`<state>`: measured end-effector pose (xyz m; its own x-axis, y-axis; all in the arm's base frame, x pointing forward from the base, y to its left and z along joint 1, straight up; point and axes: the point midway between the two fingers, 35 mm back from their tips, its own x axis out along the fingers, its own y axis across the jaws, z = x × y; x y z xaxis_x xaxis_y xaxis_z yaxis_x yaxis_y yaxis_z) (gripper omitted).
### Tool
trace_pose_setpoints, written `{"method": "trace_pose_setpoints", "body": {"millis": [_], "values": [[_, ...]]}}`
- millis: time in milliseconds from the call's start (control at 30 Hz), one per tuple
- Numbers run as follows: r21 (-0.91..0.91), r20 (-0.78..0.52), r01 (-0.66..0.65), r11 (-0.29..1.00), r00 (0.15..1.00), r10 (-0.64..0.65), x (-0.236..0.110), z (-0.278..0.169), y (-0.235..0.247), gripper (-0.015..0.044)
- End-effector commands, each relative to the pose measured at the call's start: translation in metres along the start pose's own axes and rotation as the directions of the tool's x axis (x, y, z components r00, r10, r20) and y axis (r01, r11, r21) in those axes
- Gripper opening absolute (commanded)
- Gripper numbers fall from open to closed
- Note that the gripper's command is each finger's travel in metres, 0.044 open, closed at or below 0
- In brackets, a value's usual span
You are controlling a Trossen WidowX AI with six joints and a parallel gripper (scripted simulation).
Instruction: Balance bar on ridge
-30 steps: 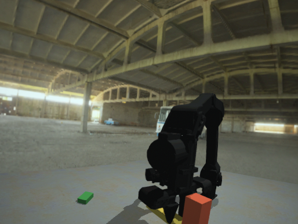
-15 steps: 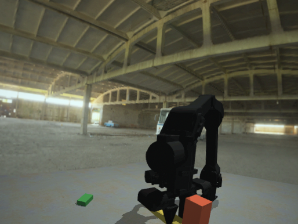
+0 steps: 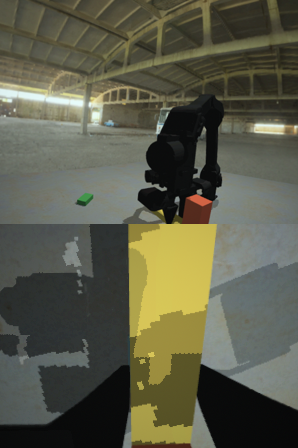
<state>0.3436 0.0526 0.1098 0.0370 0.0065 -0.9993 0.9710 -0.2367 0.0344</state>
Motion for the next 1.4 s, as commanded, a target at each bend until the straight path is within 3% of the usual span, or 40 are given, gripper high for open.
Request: {"method": "trace_pose_setpoints", "body": {"millis": [0,733,1067,1200,1367], "values": [[0.0,0.0,0.001,1.0,1.0,-0.001,0.0,0.0,0.0,0.0171],[0.0,0.0,0.001,1.0,1.0,-0.001,0.0,0.0,0.0,0.0185],[0.0,0.0,0.001,1.0,1.0,-0.001,0.0,0.0,0.0,0.044],[0.0,0.0,0.001,1.0,1.0,-0.001,-0.007,-0.001,0.001,0.044],[0.0,-0.001,-0.003,1.0,1.0,0.003,-0.062,-0.002,0.005,0.044]]}}
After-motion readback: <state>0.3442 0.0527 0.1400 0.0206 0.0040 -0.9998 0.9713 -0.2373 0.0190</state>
